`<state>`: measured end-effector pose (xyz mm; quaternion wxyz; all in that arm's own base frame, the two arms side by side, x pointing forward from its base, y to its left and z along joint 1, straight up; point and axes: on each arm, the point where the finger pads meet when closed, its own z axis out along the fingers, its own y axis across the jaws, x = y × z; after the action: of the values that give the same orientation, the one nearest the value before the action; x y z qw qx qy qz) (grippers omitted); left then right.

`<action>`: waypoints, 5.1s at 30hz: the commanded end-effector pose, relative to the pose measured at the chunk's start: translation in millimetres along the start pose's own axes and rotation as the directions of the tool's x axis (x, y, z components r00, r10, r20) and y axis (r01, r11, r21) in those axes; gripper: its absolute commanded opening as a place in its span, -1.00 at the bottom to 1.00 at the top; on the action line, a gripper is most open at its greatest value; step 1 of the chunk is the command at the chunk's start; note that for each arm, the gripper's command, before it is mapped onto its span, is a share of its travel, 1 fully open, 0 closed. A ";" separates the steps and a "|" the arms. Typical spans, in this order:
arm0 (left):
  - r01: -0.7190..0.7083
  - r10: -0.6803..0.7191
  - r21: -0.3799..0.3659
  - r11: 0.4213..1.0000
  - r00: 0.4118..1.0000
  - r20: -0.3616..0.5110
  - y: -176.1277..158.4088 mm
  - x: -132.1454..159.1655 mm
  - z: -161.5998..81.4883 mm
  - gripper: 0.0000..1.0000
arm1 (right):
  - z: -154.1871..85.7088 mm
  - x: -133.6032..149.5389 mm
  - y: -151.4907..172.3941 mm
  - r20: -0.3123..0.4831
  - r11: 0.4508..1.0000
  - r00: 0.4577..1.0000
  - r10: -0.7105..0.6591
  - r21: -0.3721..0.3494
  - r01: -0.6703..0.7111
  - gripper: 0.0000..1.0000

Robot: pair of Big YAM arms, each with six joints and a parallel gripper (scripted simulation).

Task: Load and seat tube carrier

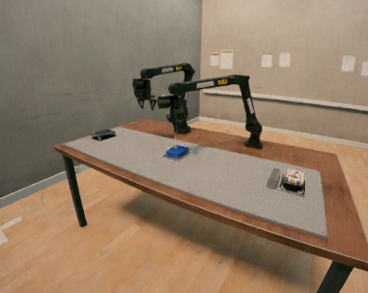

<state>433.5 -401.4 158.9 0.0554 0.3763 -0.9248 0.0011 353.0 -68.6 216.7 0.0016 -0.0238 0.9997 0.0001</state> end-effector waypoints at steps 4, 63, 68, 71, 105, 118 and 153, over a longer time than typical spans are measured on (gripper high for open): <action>0.001 -0.001 0.059 0.998 1.000 0.003 -16.2 3.5 -30.0 -0.85 | -12.1 -8.5 -1.3 0.032 1.000 0.999 0.013 0.008 -0.013 1.00; -0.750 0.751 -0.043 0.660 0.660 -0.010 49.1 -68.3 -26.7 -0.85 | -12.1 -8.5 -1.3 0.032 1.000 0.999 0.013 0.008 -0.013 1.00; -0.750 0.750 -0.053 0.660 0.661 -0.020 53.4 -75.5 -22.1 -0.85 | -12.1 -8.5 -1.3 0.032 1.000 0.999 0.013 0.008 -0.013 1.00; -0.750 0.750 -0.054 0.660 0.661 -0.017 56.6 -79.2 -24.5 -0.85 | -12.1 -8.5 -1.3 0.032 1.000 0.999 0.013 0.008 -0.013 1.00; -0.749 0.750 -0.058 0.660 0.661 -0.003 80.2 -121.2 -23.8 -0.85 | -12.1 -8.5 -1.3 0.032 1.000 0.999 0.013 0.008 -0.013 1.00; -0.750 0.751 -0.054 0.660 0.660 0.012 92.0 -135.0 -32.4 -0.85 | -12.1 -8.5 -1.3 0.032 1.000 0.999 0.013 0.008 -0.013 1.00; -0.749 0.751 -0.057 0.660 0.660 0.013 122.6 -176.7 -35.0 -0.85 | -12.1 -8.5 -1.3 0.032 1.000 0.999 0.013 0.008 -0.013 1.00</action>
<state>473.3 -201.2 170.6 0.0585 -0.0401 -0.9974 -0.0103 353.0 -68.6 216.7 0.0016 -0.0238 0.9997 0.0001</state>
